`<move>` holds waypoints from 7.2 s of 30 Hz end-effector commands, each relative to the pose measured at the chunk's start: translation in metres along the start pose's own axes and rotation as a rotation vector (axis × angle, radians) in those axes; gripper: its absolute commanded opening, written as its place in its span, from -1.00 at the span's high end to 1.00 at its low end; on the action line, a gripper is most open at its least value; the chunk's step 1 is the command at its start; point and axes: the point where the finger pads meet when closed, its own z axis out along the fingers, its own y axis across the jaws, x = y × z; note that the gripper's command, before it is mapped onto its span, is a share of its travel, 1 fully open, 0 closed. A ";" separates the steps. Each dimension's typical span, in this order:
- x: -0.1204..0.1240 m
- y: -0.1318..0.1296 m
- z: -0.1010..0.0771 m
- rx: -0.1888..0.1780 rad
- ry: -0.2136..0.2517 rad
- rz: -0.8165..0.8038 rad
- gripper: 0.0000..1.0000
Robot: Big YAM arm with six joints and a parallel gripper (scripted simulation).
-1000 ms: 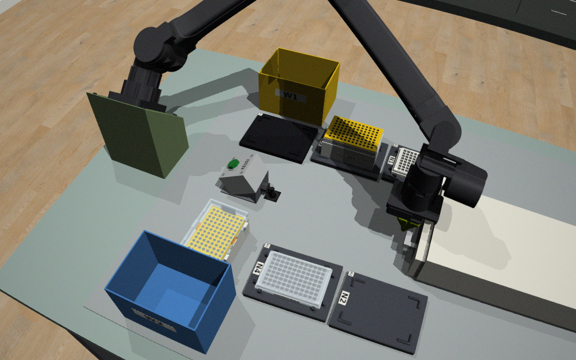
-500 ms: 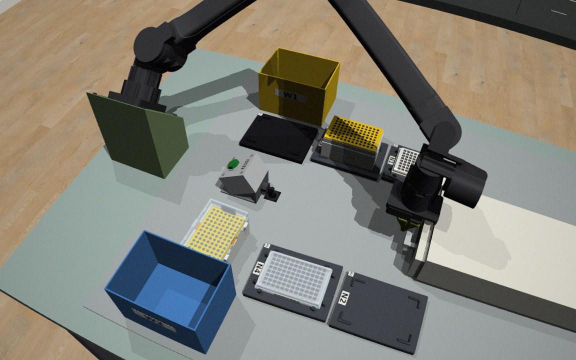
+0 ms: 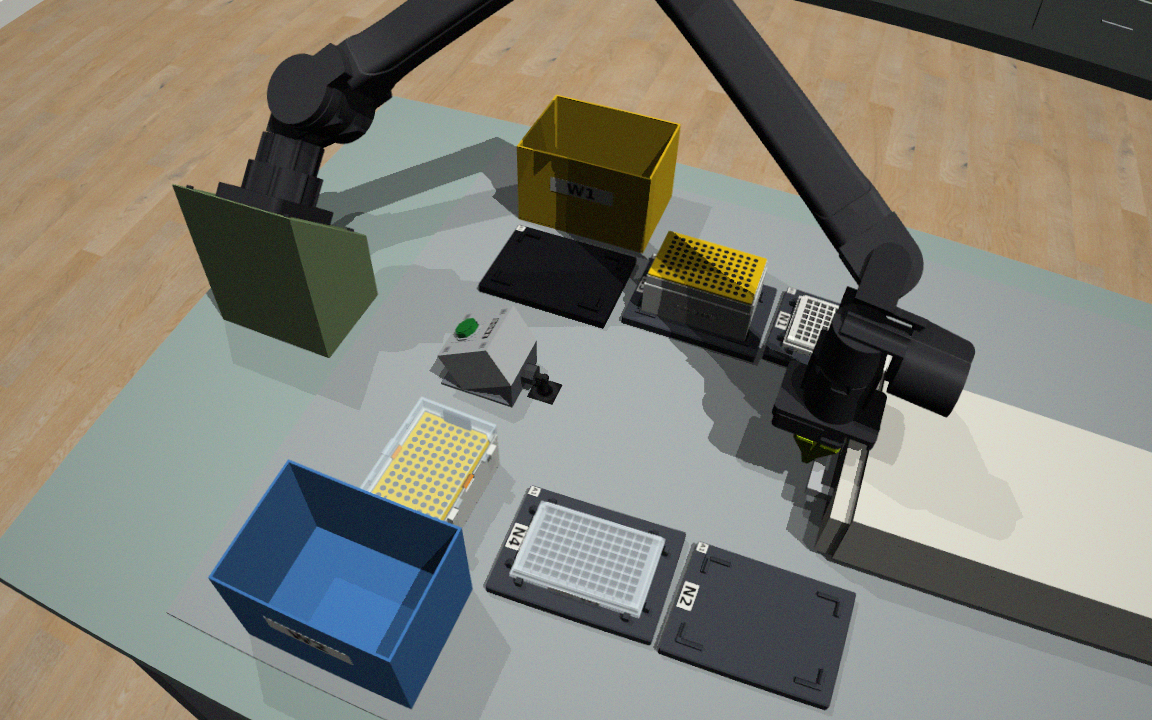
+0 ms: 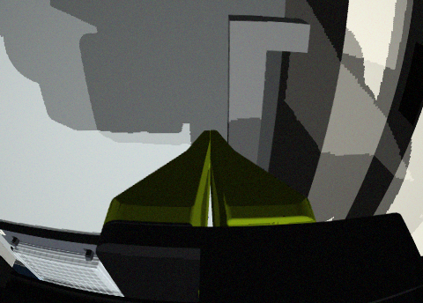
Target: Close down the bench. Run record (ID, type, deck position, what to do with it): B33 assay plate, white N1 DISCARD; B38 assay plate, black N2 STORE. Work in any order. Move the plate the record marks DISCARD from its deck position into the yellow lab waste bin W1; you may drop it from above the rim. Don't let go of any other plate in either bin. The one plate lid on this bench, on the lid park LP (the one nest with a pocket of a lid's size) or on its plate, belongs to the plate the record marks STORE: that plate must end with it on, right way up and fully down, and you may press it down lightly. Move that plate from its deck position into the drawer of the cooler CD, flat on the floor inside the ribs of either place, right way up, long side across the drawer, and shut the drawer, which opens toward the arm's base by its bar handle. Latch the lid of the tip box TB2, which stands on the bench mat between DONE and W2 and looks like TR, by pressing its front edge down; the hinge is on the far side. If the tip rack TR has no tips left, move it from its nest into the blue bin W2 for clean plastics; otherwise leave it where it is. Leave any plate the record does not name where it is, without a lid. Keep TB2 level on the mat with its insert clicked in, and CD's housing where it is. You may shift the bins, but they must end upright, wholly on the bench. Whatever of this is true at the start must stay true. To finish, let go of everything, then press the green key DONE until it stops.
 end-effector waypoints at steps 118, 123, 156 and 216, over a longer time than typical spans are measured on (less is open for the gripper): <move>-0.004 0.054 -0.034 0.064 0.002 -0.027 1.00; -0.006 0.049 -0.041 0.072 0.003 -0.036 1.00; -0.011 0.042 -0.085 0.086 0.008 -0.055 1.00; -0.012 0.044 -0.145 0.087 0.014 -0.062 1.00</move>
